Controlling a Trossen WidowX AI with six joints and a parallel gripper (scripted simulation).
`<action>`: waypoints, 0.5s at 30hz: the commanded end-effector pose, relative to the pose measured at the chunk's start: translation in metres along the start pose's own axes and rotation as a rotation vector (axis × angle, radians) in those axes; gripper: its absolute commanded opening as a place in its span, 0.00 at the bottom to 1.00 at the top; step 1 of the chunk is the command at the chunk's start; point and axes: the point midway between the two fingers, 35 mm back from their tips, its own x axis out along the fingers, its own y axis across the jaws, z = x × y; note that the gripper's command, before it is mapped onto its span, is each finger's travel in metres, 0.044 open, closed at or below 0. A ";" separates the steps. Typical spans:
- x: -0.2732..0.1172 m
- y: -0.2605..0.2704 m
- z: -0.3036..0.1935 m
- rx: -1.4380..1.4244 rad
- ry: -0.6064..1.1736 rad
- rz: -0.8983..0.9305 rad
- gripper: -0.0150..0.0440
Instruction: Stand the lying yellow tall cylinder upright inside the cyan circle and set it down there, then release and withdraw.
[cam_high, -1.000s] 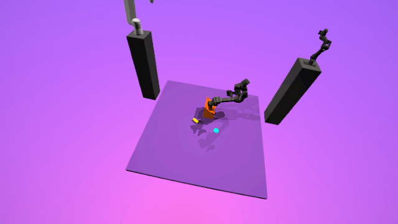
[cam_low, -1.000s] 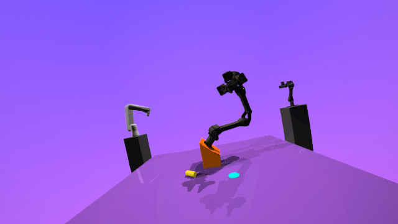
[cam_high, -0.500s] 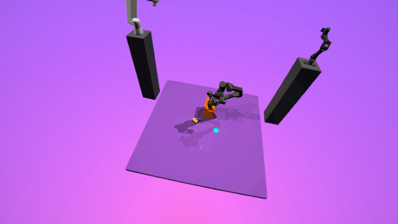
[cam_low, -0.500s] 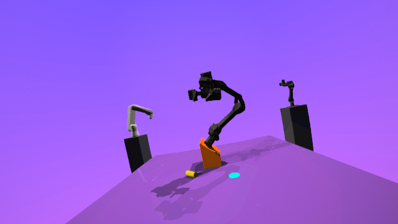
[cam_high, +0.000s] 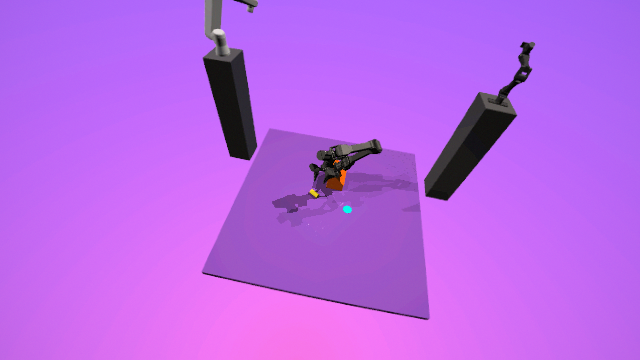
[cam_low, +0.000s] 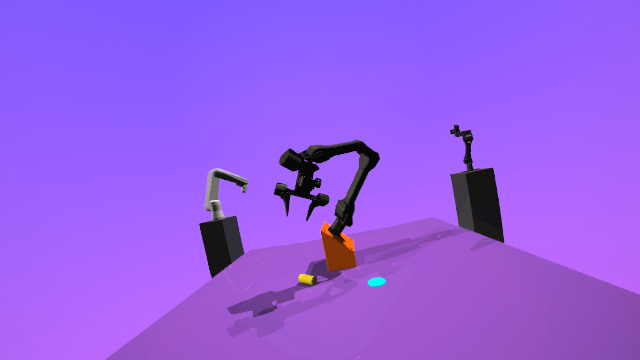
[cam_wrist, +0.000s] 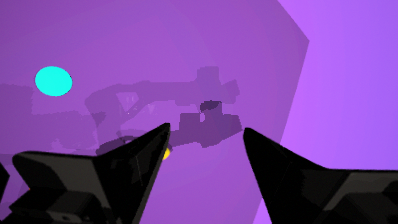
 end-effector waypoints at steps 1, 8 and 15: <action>0.051 0.022 -0.050 -0.274 0.137 0.222 0.78; 0.090 0.058 -0.104 -0.578 0.186 0.524 0.78; 0.091 0.059 -0.106 -0.585 0.186 0.532 0.78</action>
